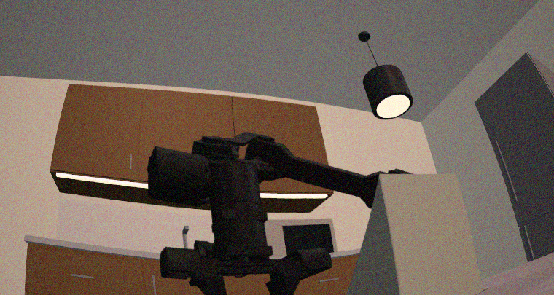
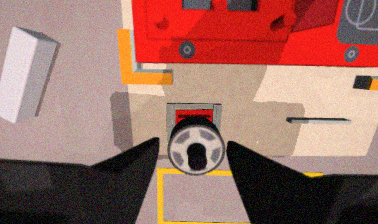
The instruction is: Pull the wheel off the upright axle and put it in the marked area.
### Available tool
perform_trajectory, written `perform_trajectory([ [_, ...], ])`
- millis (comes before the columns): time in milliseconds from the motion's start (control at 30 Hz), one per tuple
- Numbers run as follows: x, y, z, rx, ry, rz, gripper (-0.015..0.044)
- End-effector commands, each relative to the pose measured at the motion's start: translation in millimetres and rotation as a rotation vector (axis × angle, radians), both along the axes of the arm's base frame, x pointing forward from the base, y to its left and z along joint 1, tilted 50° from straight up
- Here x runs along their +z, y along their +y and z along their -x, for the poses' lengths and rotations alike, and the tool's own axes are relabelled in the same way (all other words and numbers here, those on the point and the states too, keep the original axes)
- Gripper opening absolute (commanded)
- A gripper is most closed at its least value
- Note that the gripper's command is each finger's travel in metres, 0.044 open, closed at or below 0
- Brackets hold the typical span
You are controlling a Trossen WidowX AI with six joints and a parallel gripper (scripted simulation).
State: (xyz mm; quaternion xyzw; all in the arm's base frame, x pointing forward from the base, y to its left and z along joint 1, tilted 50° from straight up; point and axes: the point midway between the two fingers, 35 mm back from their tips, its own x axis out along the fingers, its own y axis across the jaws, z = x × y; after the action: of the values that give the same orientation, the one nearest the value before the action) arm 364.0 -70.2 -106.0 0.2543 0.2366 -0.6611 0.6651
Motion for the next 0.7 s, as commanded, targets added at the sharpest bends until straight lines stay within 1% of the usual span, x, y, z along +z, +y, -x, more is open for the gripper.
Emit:
perform_trajectory([
  [0,0.1,0.1,-0.1,0.0,0.0,0.0,0.0201],
  [233,0.1,0.1,-0.1,0.0,0.0,0.0,0.0155],
  [433,0.8,0.9,-0.1,0.0,0.0,0.0,0.0],
  [667,2.2,2.7,-0.2,0.0,0.0,0.0,0.0],
])
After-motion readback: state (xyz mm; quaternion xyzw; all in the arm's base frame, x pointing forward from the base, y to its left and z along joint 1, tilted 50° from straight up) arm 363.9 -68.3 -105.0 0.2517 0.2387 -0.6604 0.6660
